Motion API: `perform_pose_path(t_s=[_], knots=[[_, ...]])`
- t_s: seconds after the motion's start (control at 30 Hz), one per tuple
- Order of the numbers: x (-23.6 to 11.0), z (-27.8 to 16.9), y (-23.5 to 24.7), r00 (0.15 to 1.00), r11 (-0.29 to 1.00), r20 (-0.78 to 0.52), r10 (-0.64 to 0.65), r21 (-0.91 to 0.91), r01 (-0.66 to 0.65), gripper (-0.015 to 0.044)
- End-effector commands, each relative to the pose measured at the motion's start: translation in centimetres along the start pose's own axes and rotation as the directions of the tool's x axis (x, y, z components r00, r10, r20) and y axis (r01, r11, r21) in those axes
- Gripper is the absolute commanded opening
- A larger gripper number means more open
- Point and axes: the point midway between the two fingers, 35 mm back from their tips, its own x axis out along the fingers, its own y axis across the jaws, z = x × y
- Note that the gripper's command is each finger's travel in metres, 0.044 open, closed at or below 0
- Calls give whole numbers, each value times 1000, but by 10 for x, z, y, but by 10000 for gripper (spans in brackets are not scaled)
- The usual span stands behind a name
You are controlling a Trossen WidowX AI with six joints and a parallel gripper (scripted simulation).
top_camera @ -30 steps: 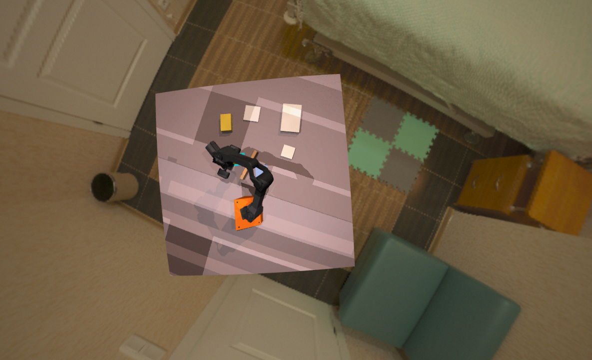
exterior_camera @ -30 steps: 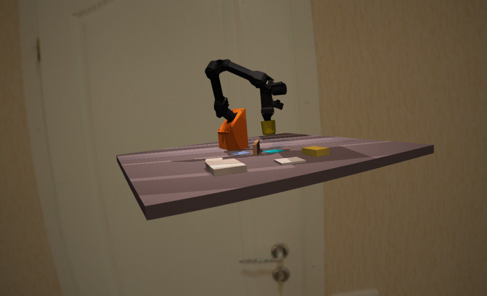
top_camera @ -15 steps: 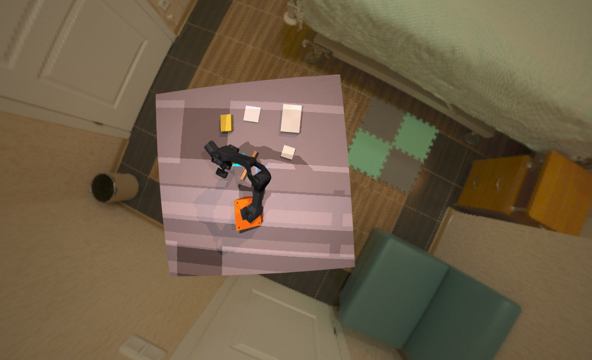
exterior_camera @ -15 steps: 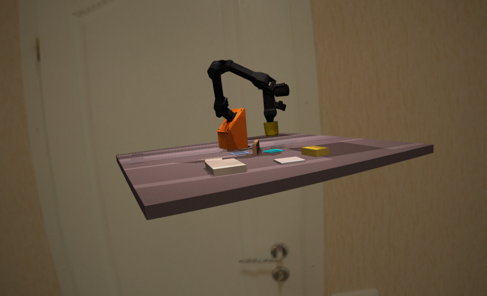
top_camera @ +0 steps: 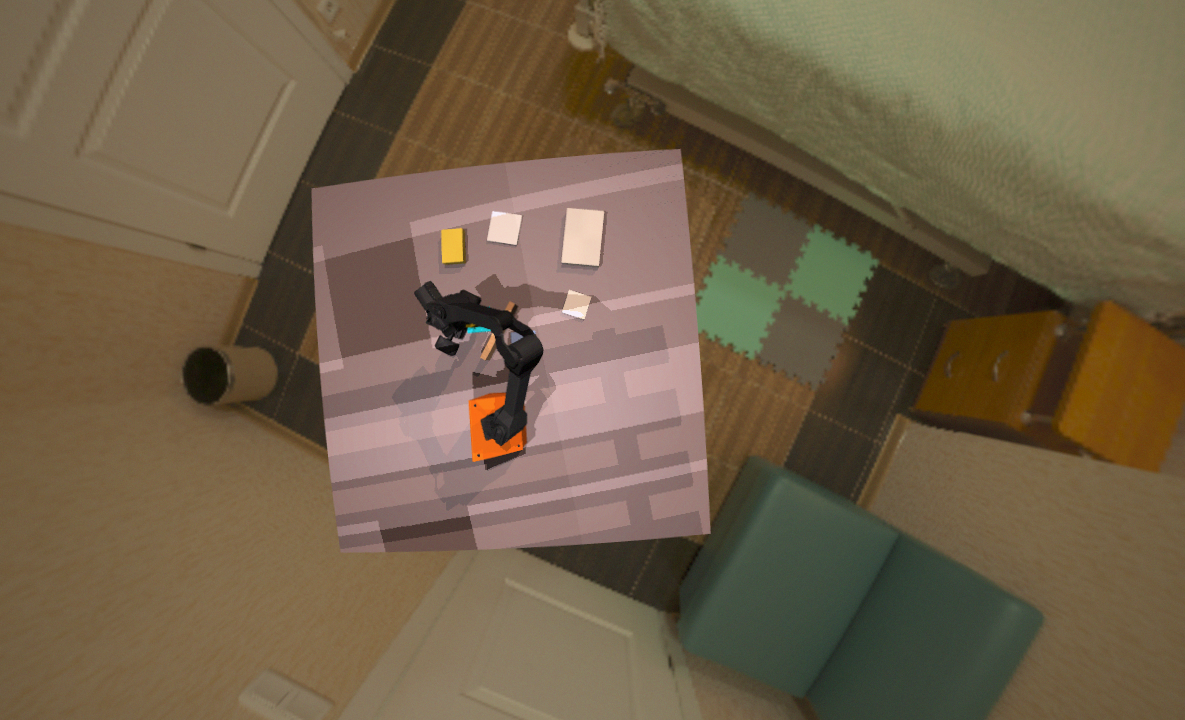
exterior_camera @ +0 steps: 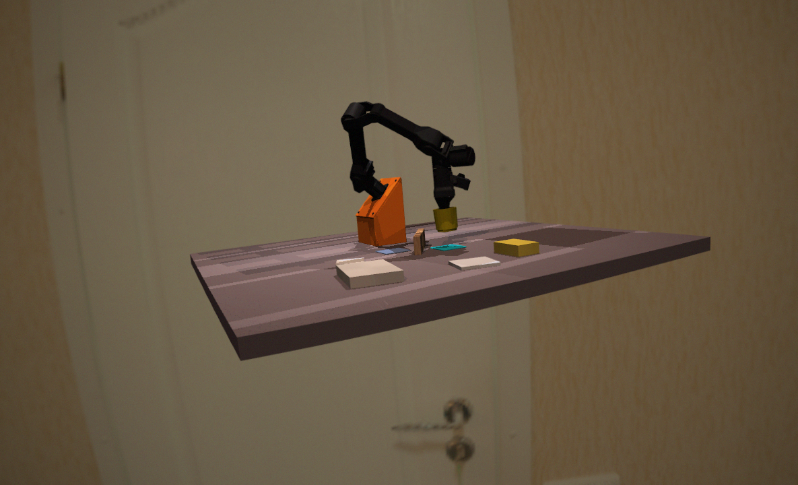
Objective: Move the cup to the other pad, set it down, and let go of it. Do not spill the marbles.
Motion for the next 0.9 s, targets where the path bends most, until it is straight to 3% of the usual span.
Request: perform_pose_path(t_s=[0.0, 0.87], knots=[[9, 0, 2, 1000, 1000, -10, 1, -10, -1, 0], [47, -1, 4, 1000, 1000, -12, 0, -10, 0, 0]])
